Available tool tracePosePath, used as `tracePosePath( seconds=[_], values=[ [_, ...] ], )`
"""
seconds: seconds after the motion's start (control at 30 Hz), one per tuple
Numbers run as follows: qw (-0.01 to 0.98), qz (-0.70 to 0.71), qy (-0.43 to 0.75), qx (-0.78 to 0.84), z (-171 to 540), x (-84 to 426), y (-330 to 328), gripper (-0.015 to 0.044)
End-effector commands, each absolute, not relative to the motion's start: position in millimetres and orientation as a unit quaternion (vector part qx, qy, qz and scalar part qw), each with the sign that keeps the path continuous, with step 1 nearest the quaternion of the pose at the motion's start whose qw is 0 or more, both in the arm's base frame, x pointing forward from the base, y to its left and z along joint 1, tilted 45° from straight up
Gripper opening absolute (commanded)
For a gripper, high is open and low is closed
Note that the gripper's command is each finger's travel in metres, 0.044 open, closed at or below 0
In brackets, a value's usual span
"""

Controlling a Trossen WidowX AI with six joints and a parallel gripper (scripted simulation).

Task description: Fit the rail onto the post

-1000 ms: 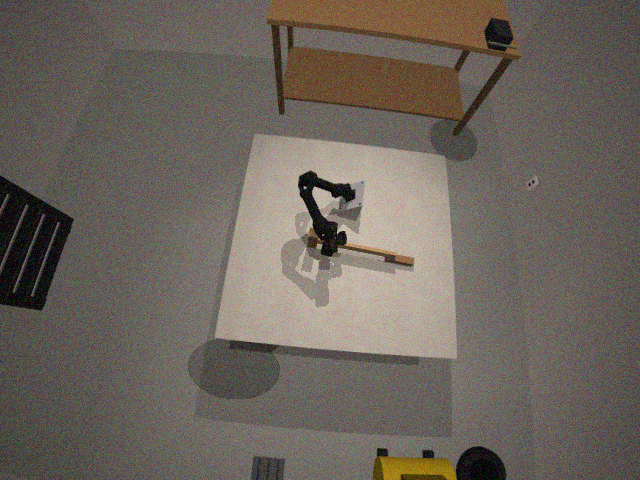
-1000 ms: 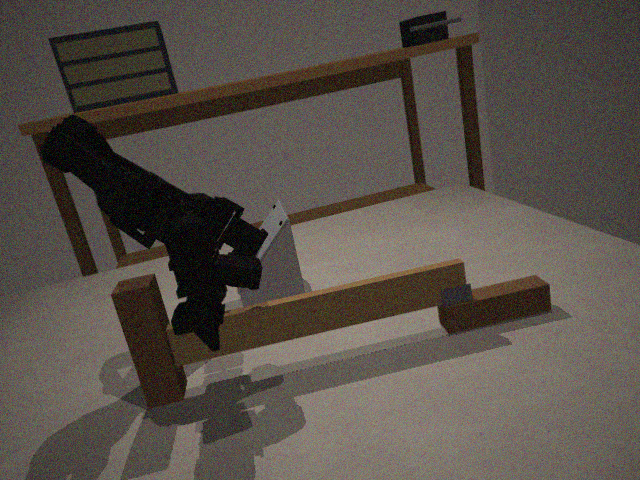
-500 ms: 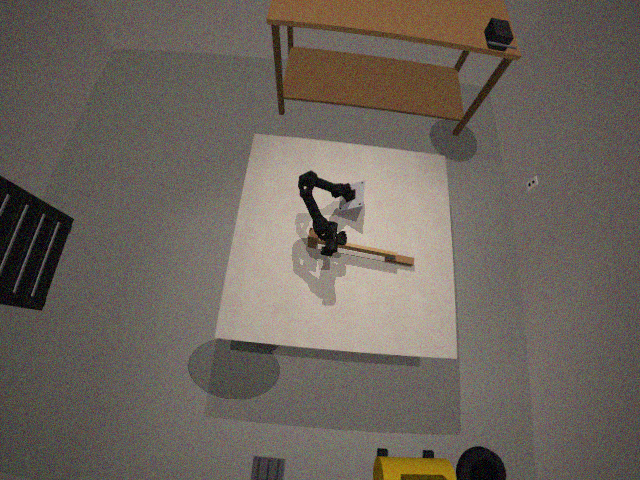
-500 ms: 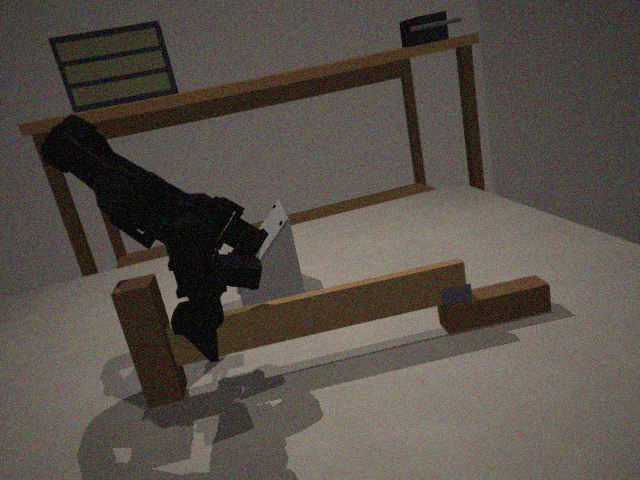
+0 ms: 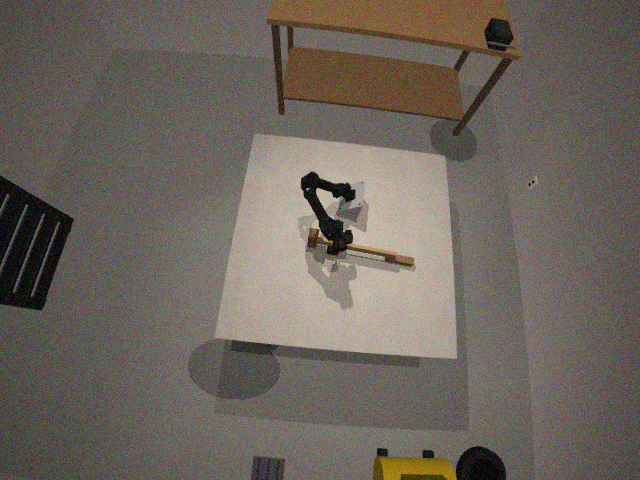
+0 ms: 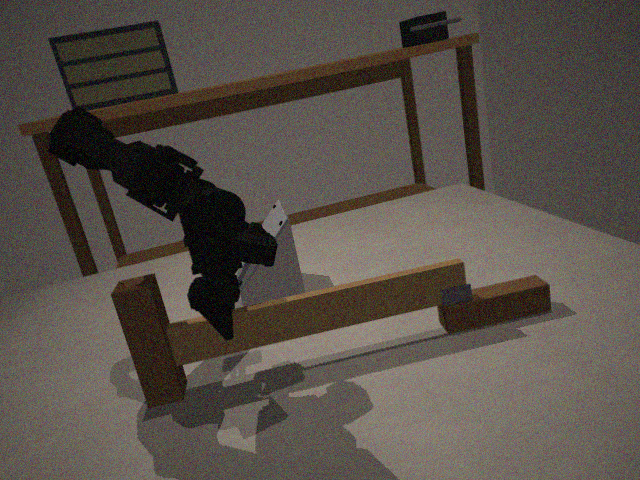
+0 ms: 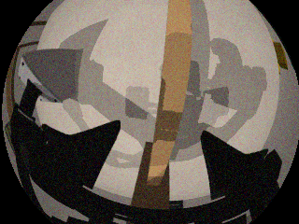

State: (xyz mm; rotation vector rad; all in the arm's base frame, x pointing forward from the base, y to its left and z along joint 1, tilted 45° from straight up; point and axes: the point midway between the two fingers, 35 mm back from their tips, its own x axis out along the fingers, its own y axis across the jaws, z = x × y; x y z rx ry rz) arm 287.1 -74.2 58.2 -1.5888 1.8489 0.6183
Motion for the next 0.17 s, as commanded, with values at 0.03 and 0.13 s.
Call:
tracePosePath(
  seconds=[0.03, 0.13],
  values=[
    [0.311, 0.233, 0.7, -0.6, 58.4, 289.3, -71.0, 0.044],
    [0.311, 0.233, 0.7, -0.6, 58.4, 289.3, -71.0, 0.044]
  ],
)
